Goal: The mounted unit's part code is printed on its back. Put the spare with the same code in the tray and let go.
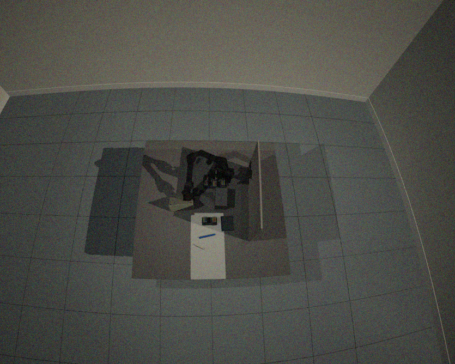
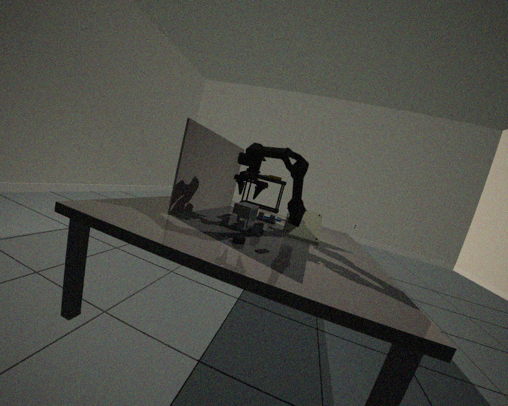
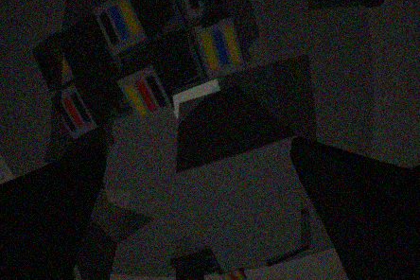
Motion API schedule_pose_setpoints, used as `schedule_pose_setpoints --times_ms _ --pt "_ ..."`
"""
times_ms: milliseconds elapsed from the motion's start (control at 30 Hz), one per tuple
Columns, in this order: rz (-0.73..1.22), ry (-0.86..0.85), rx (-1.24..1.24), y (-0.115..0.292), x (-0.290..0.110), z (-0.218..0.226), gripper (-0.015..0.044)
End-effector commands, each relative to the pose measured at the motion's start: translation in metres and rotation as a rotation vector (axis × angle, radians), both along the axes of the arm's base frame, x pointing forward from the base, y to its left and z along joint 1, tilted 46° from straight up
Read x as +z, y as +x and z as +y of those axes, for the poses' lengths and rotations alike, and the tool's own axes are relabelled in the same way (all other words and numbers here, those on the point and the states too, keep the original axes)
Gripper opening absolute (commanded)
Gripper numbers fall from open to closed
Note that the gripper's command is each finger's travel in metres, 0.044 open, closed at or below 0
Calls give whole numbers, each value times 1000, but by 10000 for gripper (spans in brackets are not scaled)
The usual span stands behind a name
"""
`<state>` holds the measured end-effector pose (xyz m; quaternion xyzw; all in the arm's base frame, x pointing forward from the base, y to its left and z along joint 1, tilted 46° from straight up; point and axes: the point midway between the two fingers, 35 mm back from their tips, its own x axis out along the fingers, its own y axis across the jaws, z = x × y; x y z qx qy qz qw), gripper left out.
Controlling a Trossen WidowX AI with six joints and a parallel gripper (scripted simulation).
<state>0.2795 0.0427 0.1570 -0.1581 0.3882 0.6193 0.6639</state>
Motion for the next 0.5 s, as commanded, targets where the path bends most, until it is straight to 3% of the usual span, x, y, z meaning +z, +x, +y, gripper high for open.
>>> schedule_pose_setpoints --times_ms 0,367,467 --pt "-226 42 257 -36 4 25 440" --pt "-226 42 257 -36 4 25 440" --pt "-226 41 257 -37 -3 34 361"
